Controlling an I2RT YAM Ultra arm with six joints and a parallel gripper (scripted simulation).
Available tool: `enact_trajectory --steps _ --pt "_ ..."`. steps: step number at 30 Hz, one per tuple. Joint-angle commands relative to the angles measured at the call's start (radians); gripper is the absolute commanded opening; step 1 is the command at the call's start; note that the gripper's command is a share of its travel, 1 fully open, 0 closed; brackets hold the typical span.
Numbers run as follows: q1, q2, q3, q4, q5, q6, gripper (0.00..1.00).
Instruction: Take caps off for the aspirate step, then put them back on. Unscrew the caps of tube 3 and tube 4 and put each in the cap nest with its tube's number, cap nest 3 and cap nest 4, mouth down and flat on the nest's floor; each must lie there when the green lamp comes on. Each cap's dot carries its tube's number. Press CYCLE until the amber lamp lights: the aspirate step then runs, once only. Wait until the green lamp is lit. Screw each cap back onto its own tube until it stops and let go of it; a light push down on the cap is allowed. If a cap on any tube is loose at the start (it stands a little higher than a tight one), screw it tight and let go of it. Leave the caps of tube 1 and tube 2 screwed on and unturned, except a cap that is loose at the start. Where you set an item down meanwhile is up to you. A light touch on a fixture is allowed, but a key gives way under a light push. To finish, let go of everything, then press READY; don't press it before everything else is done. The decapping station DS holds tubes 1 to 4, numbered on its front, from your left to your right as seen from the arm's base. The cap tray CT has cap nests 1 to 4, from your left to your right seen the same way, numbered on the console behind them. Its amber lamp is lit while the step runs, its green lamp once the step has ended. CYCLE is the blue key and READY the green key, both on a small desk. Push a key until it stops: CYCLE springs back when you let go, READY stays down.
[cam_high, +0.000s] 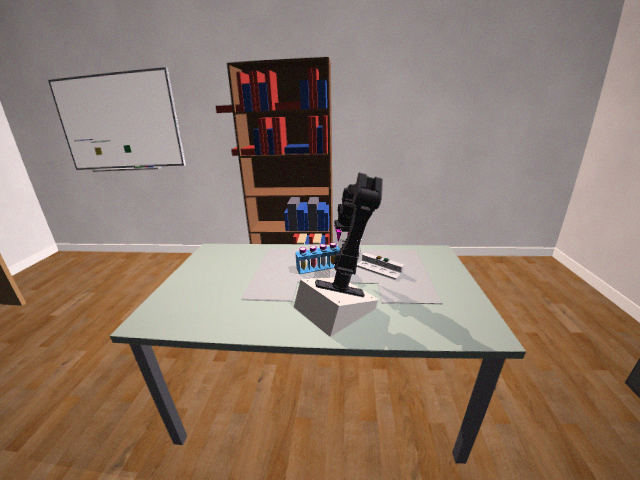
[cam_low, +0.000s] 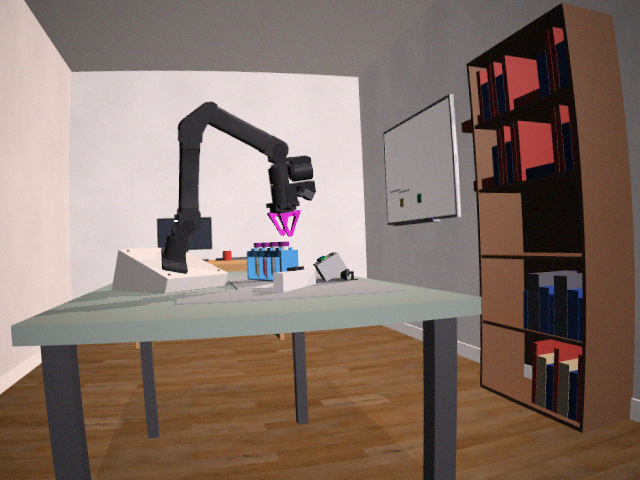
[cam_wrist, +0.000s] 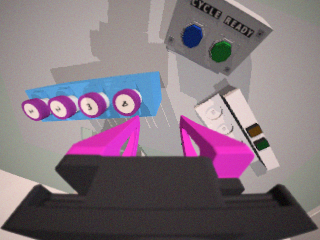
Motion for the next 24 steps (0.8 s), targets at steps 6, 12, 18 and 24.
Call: enact_trajectory --steps 6,12,18,24 --pt "0.019 -0.048 0.028 -0.170 0.104 -0.133 0.49" --pt "0.032 -0.043 0.043 -0.225 0.143 -0.172 0.49" --pt "0.039 -0.033 0.051 -0.235 0.154 -0.178 0.49" --pt "0.039 -0.033 0.051 -0.235 0.154 -0.178 0.49"
